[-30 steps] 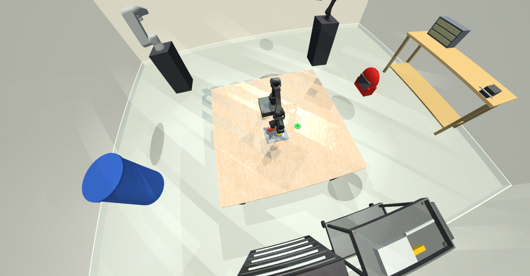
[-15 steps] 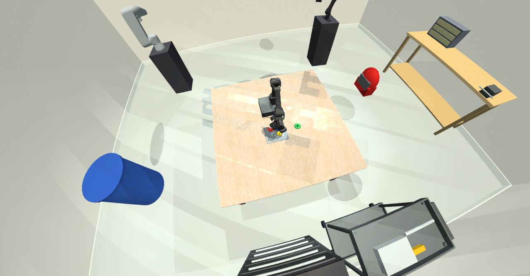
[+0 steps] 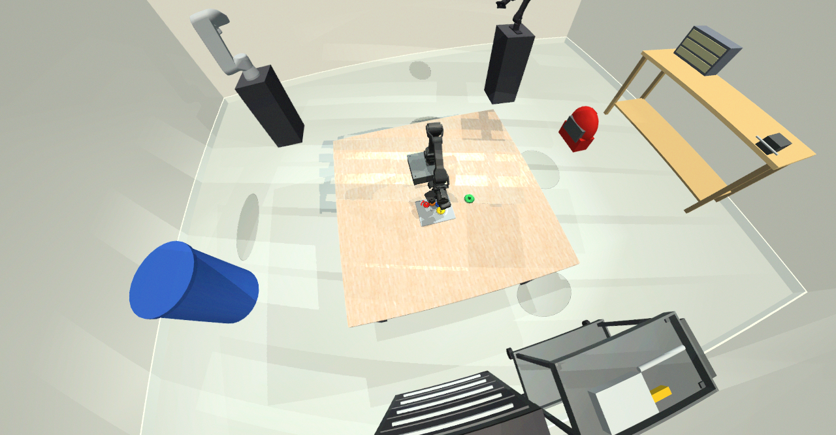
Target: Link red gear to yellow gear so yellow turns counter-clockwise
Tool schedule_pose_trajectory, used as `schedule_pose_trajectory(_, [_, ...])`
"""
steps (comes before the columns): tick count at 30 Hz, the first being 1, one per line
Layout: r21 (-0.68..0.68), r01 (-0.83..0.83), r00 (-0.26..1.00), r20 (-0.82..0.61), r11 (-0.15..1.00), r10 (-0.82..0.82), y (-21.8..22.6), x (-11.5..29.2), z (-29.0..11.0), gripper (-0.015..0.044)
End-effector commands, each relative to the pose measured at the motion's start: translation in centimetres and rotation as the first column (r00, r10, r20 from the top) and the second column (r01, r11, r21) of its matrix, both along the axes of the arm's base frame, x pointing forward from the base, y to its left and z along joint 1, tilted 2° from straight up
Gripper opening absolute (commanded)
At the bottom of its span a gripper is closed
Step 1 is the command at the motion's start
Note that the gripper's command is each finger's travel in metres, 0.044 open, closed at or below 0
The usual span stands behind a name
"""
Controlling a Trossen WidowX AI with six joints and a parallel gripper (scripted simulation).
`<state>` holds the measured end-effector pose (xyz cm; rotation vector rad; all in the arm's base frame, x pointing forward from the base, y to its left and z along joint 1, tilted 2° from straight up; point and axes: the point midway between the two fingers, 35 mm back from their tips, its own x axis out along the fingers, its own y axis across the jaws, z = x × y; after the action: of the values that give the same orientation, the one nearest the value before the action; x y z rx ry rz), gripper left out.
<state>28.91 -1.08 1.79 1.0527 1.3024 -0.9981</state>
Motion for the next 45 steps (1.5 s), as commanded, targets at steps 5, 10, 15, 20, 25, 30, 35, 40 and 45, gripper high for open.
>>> schedule_pose_trajectory(5, [0.004,0.096,0.995,0.016,0.995,-0.096,-0.1,0.1,4.5,0.014])
schedule_pose_trajectory(10, [0.002,0.075,0.997,0.014,0.997,-0.075,-0.2,-0.1,6.1,0.0219])
schedule_pose_trajectory(15, [0.002,0.075,0.997,0.014,0.997,-0.075,-0.2,-0.6,8.6,0.035])
schedule_pose_trajectory(20, [0.002,0.075,0.997,0.014,0.997,-0.075,-0.2,-0.6,8.6,0.044])
schedule_pose_trajectory(25, [0.002,0.075,0.997,0.014,0.997,-0.075,-0.2,-0.6,8.6,0.044])
schedule_pose_trajectory(30, [0.002,0.075,0.997,0.014,0.997,-0.075,-0.2,-0.6,8.6,0.044])
schedule_pose_trajectory(35, [0.002,0.075,0.997,0.014,0.997,-0.075,-0.2,-0.6,8.6,0.044])
schedule_pose_trajectory(40, [0.002,0.075,0.997,0.014,0.997,-0.075,-0.2,-0.6,8.6,0.044])
schedule_pose_trajectory(45, [0.002,0.075,0.997,0.014,0.997,-0.075,-0.2,-0.6,8.6,0.044])
